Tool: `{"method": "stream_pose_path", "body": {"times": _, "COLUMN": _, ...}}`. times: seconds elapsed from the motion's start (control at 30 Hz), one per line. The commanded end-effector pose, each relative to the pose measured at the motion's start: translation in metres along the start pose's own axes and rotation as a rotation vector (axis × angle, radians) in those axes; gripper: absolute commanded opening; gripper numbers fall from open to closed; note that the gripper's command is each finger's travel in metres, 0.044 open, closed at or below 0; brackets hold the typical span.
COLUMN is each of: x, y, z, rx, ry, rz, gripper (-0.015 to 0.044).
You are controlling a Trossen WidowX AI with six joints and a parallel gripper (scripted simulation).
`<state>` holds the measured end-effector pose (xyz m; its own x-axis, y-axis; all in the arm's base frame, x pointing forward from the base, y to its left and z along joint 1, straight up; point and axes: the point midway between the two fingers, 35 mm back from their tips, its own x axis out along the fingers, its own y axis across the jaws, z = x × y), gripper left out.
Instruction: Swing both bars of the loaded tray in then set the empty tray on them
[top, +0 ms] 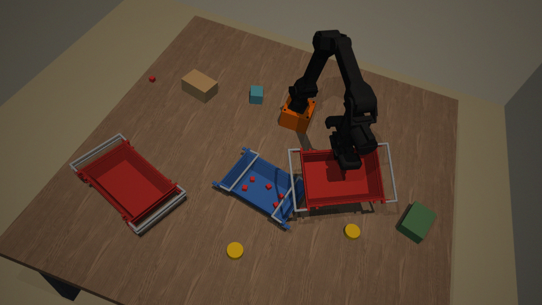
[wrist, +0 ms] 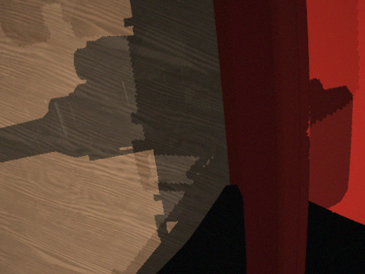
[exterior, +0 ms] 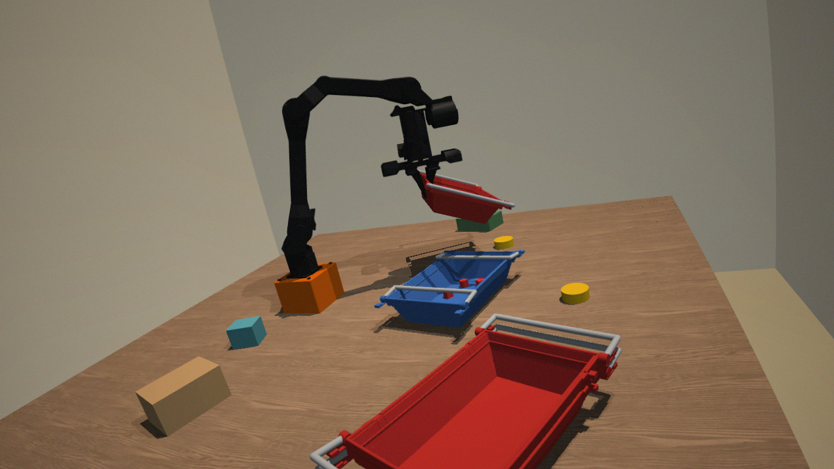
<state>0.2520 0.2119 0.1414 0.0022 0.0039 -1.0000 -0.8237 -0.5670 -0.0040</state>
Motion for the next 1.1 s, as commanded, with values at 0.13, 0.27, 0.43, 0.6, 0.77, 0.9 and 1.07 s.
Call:
{"method": "stream_pose_path", "body": {"times": 0.13, "x": -0.004, "y": -0.003, "z": -0.031, "rx": 0.118, "ry": 0.004, "rz": -0.017, "gripper": 0.0000}}
{"method": "stream_pose_path", "body": {"times": 0.27, "x": -0.004, "y": -0.003, "z": -0.047, "rx": 0.177, "ry": 0.005, "rz": -0.017, "gripper": 0.0000}}
{"method": "stream_pose_path", "body": {"times": 0.43, "x": -0.004, "y": -0.002, "z": -0.066, "rx": 0.251, "ry": 0.006, "rz": -0.017, "gripper": 0.0000}}
{"method": "stream_pose_path", "body": {"times": 0.6, "x": -0.004, "y": 0.001, "z": -0.086, "rx": 0.324, "ry": 0.007, "rz": -0.018, "gripper": 0.0000}}
{"method": "stream_pose_path", "body": {"times": 0.77, "x": -0.005, "y": 0.005, "z": -0.105, "rx": 0.398, "ry": 0.008, "rz": -0.018, "gripper": 0.0000}}
{"method": "stream_pose_path", "body": {"times": 0.9, "x": -0.005, "y": 0.009, "z": -0.121, "rx": 0.457, "ry": 0.009, "rz": -0.018, "gripper": 0.0000}}
{"method": "stream_pose_path", "body": {"times": 1.07, "x": -0.005, "y": 0.015, "z": -0.140, "rx": 0.531, "ry": 0.010, "rz": -0.018, "gripper": 0.0000}}
